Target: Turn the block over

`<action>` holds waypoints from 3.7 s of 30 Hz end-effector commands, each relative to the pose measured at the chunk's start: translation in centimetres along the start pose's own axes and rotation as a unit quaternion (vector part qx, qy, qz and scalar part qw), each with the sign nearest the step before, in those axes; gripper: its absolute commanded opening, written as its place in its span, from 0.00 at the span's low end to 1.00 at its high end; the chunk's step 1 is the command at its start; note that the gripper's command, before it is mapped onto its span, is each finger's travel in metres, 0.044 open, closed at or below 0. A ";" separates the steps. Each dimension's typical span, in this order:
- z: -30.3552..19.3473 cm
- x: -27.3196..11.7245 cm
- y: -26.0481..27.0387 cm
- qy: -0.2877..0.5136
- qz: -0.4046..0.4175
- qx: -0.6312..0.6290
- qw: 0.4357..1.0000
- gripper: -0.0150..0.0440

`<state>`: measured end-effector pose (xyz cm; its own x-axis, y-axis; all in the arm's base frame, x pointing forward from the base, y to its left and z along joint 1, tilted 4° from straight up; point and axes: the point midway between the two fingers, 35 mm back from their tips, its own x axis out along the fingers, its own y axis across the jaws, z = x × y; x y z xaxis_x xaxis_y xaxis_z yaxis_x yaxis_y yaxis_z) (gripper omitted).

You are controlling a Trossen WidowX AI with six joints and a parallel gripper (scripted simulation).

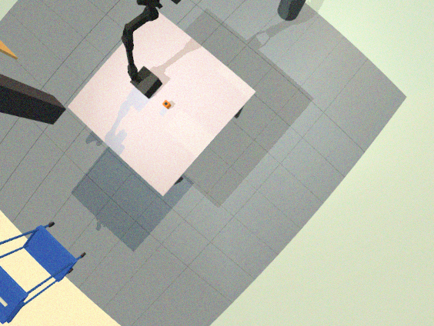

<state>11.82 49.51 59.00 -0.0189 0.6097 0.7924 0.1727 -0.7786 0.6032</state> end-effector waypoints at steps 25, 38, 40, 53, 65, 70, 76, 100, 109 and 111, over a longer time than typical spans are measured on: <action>32.2 -31.1 -4.0 -0.278 -0.569 -0.356 0.687 1.00; 33.2 -52.6 0.9 -0.249 -0.803 -0.287 0.460 1.00; 32.3 -55.8 1.8 -0.234 -0.832 -0.261 0.429 1.00; 20.6 -71.9 8.1 -0.087 -0.947 -0.032 0.307 1.00; 19.0 -75.4 6.4 -0.068 -0.950 -0.004 0.305 1.00; 19.0 -75.8 6.1 -0.068 -0.950 -0.004 0.305 1.00; 19.1 -76.8 5.2 -0.068 -0.950 -0.004 0.305 1.00; 19.2 -79.8 3.1 -0.068 -0.950 -0.003 0.305 1.00; 19.2 -79.8 3.1 -0.068 -0.950 -0.003 0.305 0.63; 19.2 -79.8 3.1 -0.068 -0.950 -0.003 0.305 0.61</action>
<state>32.80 1.36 -4.06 -0.0383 -0.0350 -0.9987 -0.0214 0.9992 -0.0342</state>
